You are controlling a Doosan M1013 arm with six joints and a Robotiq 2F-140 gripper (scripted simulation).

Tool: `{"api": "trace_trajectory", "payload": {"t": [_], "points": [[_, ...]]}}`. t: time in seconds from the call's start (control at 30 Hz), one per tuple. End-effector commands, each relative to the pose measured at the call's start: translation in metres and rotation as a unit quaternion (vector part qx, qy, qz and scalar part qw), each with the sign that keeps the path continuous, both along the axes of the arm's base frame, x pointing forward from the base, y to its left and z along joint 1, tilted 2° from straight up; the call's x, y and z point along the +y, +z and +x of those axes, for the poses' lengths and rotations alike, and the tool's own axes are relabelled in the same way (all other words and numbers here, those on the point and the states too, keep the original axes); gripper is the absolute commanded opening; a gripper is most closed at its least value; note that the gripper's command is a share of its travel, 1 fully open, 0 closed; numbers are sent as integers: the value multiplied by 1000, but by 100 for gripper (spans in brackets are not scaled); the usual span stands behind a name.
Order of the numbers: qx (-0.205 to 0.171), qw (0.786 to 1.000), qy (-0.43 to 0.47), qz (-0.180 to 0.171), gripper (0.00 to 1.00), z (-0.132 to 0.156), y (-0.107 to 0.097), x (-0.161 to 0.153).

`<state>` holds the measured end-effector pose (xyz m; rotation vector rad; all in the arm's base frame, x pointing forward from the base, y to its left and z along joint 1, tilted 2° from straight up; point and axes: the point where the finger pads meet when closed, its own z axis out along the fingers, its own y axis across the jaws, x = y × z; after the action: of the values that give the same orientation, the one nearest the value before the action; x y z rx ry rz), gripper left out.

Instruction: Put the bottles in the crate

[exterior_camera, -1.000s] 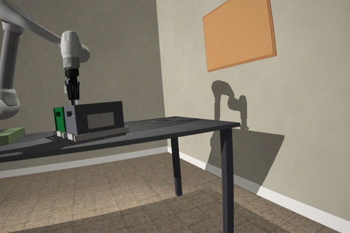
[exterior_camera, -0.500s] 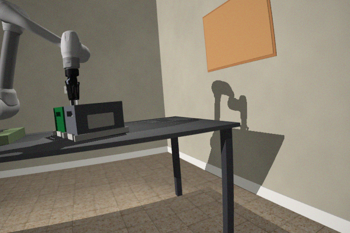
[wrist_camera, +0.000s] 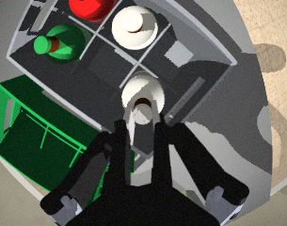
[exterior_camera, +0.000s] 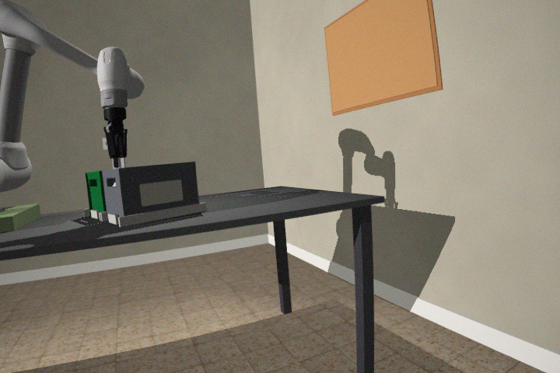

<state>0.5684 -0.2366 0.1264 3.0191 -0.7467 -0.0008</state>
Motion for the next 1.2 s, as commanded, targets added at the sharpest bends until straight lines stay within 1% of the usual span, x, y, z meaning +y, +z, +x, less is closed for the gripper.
{"api": "trace_trajectory", "payload": {"t": [0.0, 1.17], "points": [[0, 1000, 0, 0, 0, 0, 4, 0], [0, 1000, 0, 0, 0, 0, 56, 2]]}}
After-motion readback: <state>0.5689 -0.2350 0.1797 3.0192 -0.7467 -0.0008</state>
